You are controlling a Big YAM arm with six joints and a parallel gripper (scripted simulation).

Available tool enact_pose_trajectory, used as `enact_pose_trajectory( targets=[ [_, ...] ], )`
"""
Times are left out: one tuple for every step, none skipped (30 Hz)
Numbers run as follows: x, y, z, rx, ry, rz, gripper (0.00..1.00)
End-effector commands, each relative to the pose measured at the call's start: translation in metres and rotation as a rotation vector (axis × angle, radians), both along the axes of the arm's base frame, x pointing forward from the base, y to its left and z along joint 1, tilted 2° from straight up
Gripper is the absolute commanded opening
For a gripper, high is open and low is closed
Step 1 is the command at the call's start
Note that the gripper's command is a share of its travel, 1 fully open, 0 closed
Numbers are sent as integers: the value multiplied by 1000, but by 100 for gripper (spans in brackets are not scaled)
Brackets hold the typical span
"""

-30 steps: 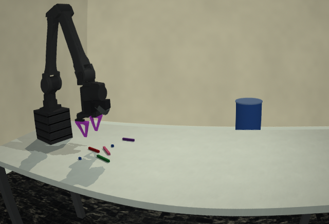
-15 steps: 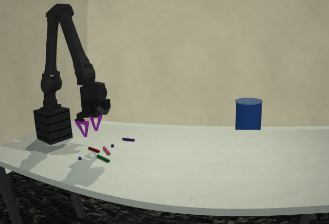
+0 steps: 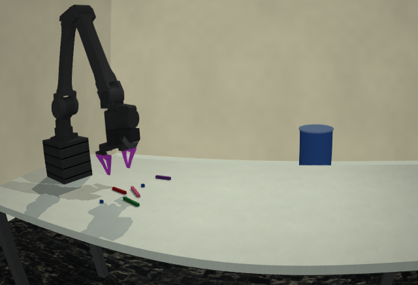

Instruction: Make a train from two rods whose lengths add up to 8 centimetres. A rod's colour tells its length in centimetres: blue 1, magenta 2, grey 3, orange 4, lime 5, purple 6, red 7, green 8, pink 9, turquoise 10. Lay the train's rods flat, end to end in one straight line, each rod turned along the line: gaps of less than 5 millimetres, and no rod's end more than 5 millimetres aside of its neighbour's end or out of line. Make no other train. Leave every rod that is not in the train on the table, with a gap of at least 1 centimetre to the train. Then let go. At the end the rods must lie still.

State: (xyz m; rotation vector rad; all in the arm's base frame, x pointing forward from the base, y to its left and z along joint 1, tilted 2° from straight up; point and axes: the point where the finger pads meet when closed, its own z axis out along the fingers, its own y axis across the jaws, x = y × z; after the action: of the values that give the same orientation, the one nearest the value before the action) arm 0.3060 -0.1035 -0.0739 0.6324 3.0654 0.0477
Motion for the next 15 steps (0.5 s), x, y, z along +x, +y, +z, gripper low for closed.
enact_pose_trajectory(
  targets=[
    [19, -12, 6, -2, -13, -173, 100],
    [19, -11, 6, -2, -13, -171, 100],
    [19, -11, 6, -2, -13, -169, 100],
    [18, -9, 6, -1, -12, -166, 100],
    [23, -15, 6, 0, -11, -256, 100],
    [23, -15, 6, 0, -11, -256, 100],
    [23, -15, 6, 0, -11, -256, 100],
    [23, -15, 6, 0, -11, -256, 100],
    [27, -17, 6, 2, -9, -342, 100],
    [28, -15, 6, 2, -9, -337, 100],
    [29, -14, 6, 2, -9, -333, 100],
    [30, -14, 8, 1, -16, -332, 100],
    [25, -13, 9, 1, -13, -332, 100],
    [32, -21, 6, 4, -6, -434, 100],
    [32, -21, 6, 4, -6, -434, 100]
  ],
)
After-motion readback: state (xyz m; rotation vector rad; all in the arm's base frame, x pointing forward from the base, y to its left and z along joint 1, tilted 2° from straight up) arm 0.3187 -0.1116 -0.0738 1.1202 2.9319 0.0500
